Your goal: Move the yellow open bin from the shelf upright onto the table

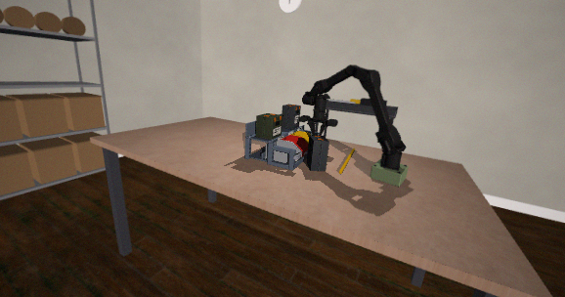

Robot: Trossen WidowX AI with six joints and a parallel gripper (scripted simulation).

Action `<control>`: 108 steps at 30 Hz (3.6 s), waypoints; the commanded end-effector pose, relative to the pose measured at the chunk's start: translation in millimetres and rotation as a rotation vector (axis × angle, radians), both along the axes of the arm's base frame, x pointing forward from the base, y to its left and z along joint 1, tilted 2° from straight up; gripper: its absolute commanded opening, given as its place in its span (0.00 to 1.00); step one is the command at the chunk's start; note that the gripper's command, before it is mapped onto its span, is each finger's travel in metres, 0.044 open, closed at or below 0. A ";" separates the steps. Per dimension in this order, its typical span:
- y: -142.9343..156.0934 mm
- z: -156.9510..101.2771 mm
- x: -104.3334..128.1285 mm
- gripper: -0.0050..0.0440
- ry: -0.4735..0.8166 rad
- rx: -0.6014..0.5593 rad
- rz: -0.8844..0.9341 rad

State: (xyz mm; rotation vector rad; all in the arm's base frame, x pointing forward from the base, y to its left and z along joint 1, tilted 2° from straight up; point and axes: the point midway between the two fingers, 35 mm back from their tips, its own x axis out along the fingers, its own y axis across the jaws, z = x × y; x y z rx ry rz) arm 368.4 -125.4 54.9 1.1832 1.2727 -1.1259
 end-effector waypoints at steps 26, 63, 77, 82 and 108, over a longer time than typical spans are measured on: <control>-0.7 11.6 -0.4 0.97 -0.029 -0.010 -0.002; 3.3 -19.5 22.4 0.97 -0.207 0.003 -0.005; 2.9 -15.5 20.2 0.97 -0.206 0.003 -0.005; 2.9 -15.5 20.2 0.97 -0.206 0.003 -0.005; 2.2 -13.5 19.0 0.97 -0.206 -0.001 -0.005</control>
